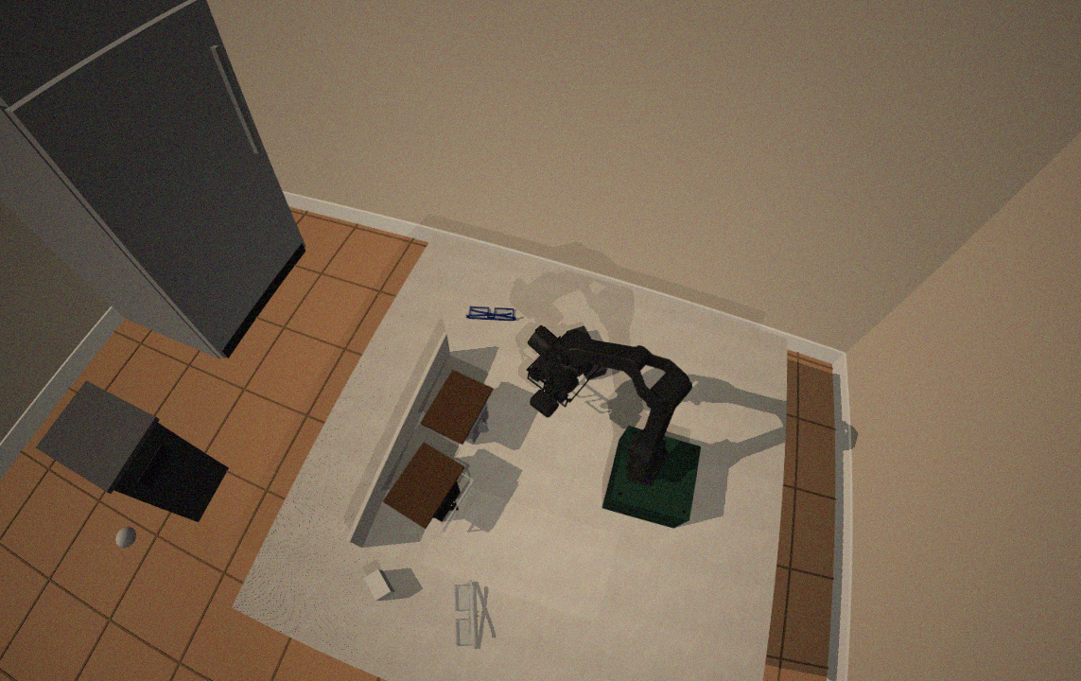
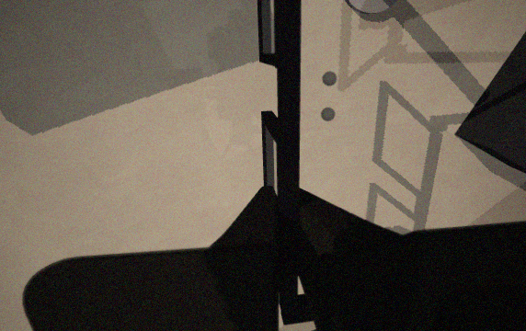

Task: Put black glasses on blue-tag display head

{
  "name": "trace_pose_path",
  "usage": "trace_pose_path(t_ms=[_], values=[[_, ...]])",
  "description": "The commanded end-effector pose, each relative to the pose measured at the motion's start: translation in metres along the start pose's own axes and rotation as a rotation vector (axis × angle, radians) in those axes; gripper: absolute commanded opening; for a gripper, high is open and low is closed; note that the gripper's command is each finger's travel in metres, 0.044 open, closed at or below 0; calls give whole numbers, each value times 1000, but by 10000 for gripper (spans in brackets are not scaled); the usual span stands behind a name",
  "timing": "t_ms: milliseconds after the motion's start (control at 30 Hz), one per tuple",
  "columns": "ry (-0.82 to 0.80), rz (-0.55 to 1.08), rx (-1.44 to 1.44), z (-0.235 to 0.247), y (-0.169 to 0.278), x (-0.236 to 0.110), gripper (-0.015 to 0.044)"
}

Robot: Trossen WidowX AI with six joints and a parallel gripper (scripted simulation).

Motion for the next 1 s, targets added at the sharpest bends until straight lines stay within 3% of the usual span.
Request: trace_pose_path(t_ms=[0, 967], values=[[-2, 1, 5, 0, 0, -19, 0], [-155, -167, -606, -46, 31, -33, 0]])
Point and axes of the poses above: the point midway between the two fingers, 35 mm back from their tips, its own x axis out along the fingers, its own z axis across the jaws, y = z × x, the point moved 9 cm from there along -x, back along the fingers, and after that the axes turned 5 degrees about -x, right-handed, at the moved point
